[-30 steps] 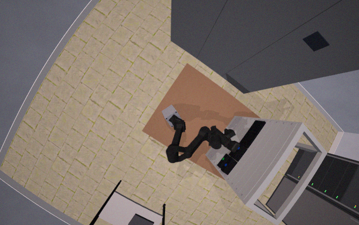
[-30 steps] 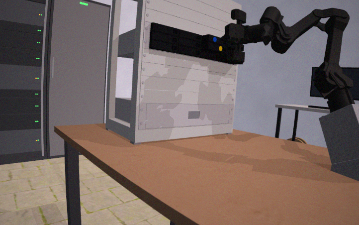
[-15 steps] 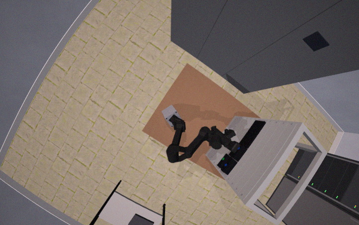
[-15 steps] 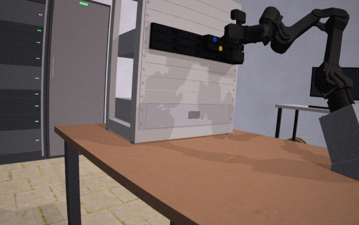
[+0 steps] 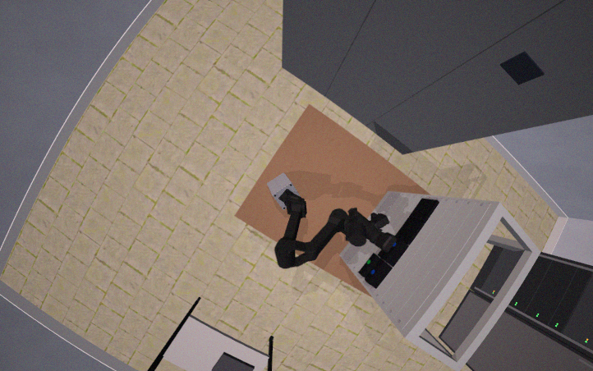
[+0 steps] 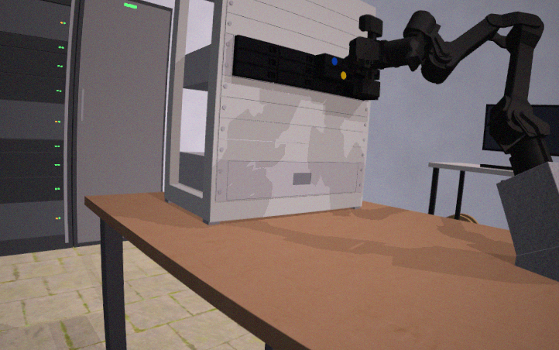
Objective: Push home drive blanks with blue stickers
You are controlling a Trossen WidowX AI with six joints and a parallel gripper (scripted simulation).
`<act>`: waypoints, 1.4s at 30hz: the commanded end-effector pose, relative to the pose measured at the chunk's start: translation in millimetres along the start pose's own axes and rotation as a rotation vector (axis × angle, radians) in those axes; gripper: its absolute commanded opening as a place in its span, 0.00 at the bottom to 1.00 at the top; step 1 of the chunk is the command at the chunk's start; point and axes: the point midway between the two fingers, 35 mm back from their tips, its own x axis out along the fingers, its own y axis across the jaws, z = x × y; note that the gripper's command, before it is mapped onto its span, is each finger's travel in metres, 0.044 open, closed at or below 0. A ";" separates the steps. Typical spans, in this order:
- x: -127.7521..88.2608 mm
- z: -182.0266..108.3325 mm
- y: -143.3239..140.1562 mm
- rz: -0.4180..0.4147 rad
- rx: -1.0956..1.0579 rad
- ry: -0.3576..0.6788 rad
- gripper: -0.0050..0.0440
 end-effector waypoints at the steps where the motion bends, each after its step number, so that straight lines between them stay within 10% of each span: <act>1: 1.9 -1.7 -5.4 -0.012 0.012 0.002 0.10; 42: 31.0 -1.8 -7.3 -0.012 0.012 0.002 0.10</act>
